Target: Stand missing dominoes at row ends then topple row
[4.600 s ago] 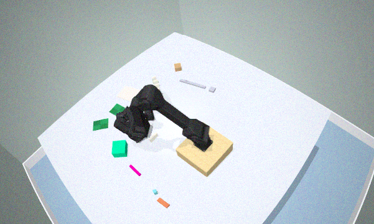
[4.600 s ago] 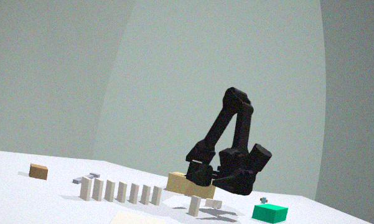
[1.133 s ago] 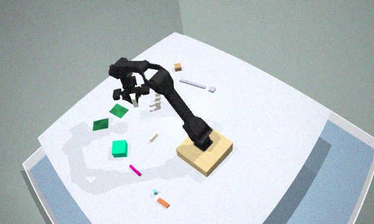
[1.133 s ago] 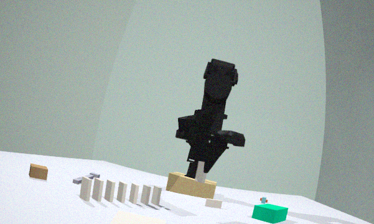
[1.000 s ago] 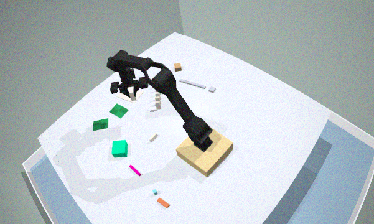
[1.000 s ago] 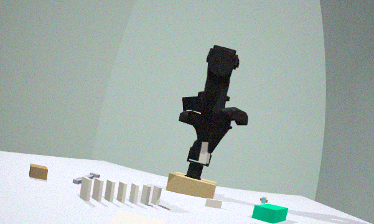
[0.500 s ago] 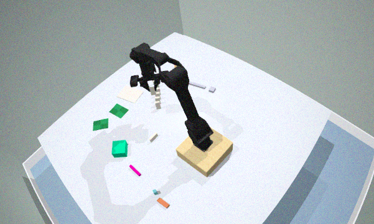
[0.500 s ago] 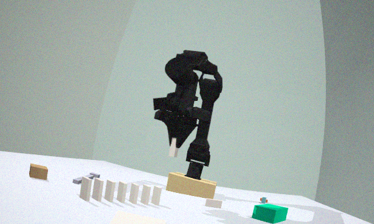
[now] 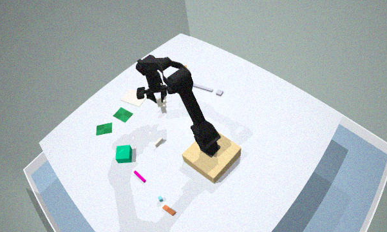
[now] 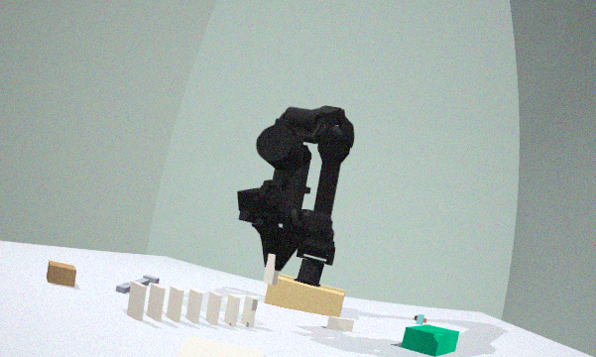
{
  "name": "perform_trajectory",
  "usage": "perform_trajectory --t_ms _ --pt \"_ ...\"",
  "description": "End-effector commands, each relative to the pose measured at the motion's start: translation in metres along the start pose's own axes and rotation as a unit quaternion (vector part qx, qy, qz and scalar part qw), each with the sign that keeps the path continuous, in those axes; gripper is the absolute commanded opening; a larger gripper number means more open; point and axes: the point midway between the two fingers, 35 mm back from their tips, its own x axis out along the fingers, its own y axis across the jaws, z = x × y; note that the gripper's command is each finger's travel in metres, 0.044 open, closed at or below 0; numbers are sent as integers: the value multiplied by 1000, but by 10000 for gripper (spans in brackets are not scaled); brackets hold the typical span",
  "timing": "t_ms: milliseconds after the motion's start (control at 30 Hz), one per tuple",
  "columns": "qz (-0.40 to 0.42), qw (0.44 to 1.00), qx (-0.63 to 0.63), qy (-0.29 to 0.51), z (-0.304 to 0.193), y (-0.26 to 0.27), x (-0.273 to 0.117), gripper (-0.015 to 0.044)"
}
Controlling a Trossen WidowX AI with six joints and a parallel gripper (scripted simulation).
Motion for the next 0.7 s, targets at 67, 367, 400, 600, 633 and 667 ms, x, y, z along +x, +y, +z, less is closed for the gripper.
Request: perform_trajectory --t_ms 67,367,400,600,633,667 --pt "0 1000 2 2 -2 -1 30 107" --pt "0 1000 2 3 -8 -5 74 107" --pt "0 1000 2 3 -8 -5 75 107" --pt "0 1000 2 3 -8 -5 75 107" --pt "0 1000 2 3 -8 -5 75 107" --pt "0 1000 2 3 -8 -5 75 107"
